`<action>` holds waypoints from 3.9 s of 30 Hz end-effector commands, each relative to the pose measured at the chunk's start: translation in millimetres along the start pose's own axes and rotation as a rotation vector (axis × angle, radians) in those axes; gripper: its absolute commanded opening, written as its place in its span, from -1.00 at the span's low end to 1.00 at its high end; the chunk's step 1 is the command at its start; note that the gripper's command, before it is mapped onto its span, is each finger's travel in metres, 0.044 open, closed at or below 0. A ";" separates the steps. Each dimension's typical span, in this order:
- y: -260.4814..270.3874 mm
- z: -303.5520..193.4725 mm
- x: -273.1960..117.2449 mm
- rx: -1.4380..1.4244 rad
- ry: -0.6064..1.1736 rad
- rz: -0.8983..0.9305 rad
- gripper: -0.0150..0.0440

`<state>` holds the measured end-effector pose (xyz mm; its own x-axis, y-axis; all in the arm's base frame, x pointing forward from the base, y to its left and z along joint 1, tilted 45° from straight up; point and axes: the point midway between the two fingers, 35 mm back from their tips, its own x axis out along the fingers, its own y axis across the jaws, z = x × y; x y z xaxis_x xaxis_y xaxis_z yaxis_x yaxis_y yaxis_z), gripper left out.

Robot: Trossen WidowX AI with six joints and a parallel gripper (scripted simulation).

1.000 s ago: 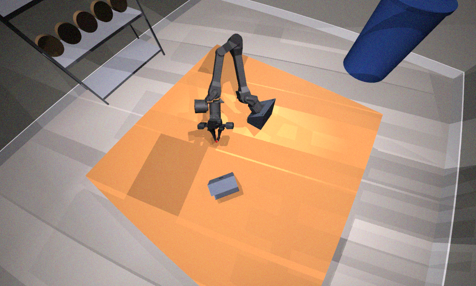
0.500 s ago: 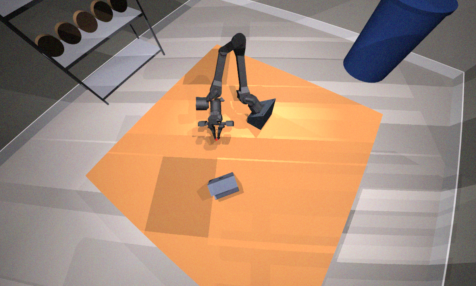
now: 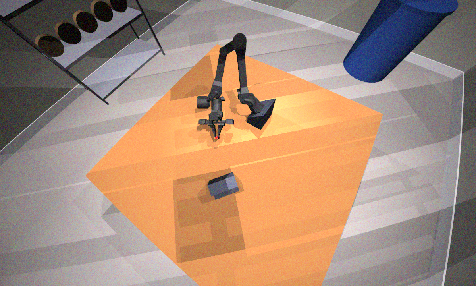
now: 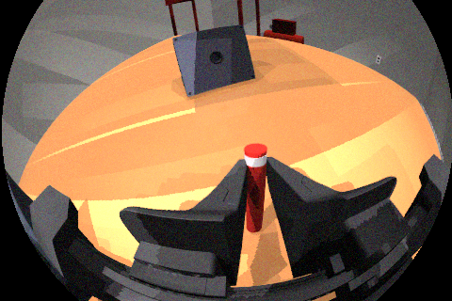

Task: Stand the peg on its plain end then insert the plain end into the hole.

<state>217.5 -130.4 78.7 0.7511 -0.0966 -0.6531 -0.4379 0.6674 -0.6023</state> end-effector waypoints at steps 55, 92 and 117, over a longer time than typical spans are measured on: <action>2.9 -19.0 -18.6 0.001 -0.295 0.005 -0.32; 4.7 -26.1 -24.6 -0.016 -0.342 -0.001 -0.32; 5.6 -26.1 -27.0 -0.023 -0.378 -0.006 -0.05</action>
<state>181.8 -143.4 81.0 0.8811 0.1816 -0.4367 -0.4407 0.6503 -0.6188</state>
